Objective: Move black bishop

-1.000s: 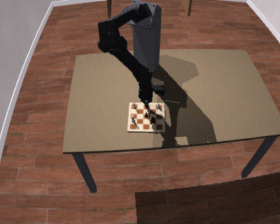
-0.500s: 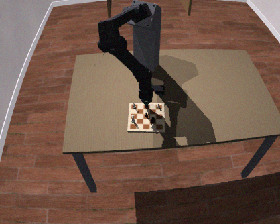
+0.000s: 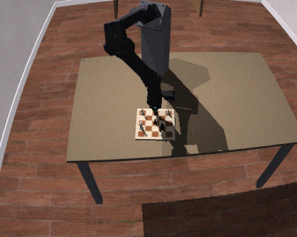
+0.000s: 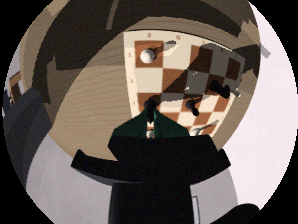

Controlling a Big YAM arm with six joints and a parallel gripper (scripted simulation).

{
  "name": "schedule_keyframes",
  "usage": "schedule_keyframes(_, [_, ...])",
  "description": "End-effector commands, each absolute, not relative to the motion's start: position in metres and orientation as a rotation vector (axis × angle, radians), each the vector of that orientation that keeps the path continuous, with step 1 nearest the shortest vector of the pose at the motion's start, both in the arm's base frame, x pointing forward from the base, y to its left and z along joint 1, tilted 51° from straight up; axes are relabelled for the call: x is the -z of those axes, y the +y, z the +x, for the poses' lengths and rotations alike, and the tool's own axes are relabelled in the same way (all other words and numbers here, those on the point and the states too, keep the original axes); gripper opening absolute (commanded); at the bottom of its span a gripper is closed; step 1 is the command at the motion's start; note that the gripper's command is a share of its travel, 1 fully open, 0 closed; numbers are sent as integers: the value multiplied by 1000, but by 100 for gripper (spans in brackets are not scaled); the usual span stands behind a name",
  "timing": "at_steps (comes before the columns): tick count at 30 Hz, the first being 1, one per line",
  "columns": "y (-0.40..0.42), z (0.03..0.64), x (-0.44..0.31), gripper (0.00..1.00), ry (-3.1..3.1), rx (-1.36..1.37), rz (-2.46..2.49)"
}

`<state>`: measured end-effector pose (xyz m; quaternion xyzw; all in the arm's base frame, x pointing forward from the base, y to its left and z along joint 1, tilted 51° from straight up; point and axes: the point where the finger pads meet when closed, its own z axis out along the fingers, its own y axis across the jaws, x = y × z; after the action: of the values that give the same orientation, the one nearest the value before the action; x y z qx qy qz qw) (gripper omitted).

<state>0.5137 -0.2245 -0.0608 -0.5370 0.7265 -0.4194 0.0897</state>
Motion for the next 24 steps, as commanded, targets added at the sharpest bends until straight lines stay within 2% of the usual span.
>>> schedule_keyframes(1, [-218,520,53,0,2139,1251,-1611])
schedule_keyframes(24, [-220,518,59,0,2145,1246,-1616])
